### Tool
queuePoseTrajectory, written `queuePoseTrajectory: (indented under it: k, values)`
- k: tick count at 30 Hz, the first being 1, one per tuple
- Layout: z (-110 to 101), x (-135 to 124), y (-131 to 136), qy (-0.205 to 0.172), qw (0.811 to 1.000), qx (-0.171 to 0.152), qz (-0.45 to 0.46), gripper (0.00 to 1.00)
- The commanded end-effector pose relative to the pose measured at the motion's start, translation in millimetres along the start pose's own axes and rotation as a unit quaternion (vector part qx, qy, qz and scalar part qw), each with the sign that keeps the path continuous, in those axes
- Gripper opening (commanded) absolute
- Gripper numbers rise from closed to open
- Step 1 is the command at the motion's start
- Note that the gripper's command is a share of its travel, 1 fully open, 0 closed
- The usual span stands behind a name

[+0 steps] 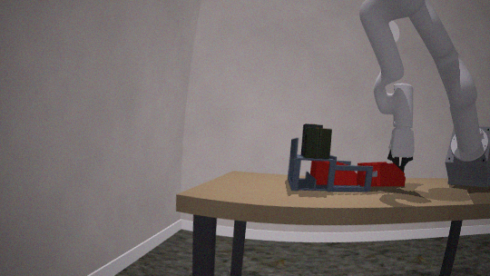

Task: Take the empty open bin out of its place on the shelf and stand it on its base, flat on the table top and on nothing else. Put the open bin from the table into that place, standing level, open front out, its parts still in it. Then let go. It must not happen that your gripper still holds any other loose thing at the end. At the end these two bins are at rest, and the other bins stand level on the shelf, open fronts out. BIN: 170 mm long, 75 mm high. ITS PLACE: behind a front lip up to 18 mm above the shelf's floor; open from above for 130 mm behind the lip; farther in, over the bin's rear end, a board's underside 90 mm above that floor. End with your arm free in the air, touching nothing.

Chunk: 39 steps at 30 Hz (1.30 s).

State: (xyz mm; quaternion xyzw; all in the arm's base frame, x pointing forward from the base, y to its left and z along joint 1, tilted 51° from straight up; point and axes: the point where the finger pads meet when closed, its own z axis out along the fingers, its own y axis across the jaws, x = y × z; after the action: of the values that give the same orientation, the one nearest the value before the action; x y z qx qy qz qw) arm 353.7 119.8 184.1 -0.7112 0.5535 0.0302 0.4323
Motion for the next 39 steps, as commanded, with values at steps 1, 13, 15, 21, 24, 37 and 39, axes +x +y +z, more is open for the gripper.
queuePoseTrajectory:
  k: [1, 13, 15, 21, 24, 37, 39]
  values:
    - [0, 0, 0, 0.000, 1.000, 0.000, 0.000, 0.00]
    - [0, 0, 2, 0.000, 1.000, 0.000, 0.000, 0.00]
    - [0, 0, 4, 0.000, 1.000, 0.000, 0.000, 0.00]
    - [0, 0, 11, 0.000, 1.000, 0.000, 0.000, 0.00]
    - [0, 0, 13, 0.000, 1.000, 0.000, 0.000, 0.00]
    - [0, 0, 31, 0.000, 1.000, 0.000, 0.000, 0.00]
    - [0, 0, 32, 0.000, 1.000, 0.000, 0.000, 0.00]
